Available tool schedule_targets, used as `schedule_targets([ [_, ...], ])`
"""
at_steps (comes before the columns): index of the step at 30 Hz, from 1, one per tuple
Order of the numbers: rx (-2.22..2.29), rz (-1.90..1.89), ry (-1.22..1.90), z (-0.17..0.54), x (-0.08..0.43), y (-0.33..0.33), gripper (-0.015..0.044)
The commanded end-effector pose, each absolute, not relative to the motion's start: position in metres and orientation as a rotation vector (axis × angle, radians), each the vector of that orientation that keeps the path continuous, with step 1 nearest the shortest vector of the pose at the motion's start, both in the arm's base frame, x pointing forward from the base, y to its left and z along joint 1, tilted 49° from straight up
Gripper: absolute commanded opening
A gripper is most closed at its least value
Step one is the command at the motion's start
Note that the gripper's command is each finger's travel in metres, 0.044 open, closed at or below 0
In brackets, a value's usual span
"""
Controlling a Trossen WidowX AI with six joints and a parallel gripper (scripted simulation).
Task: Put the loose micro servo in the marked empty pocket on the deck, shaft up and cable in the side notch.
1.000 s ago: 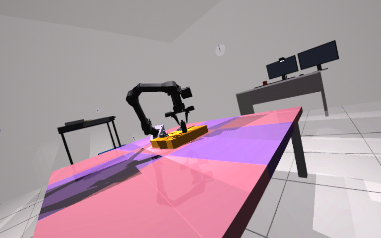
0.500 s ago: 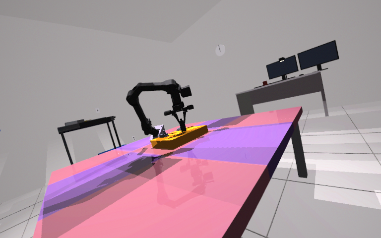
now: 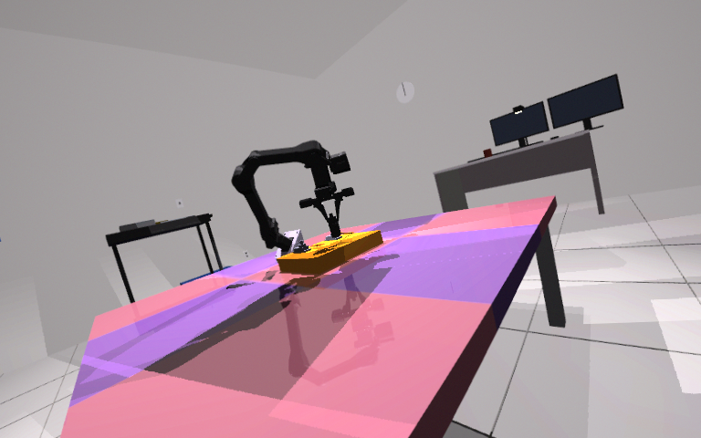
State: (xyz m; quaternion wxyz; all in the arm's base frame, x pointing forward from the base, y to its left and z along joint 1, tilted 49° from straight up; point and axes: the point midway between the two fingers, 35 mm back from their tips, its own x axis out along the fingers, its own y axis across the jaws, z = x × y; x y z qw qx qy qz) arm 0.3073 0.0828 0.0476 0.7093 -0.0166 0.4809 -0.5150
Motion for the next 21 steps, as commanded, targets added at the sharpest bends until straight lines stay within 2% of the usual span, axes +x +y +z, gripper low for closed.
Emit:
schedule_targets([
  [1,-0.030,-1.140,1.068,0.044,0.301,0.089,0.0000],
  [21,-0.058,-1.123,1.087,0.056,0.289,0.078,0.0000],
])
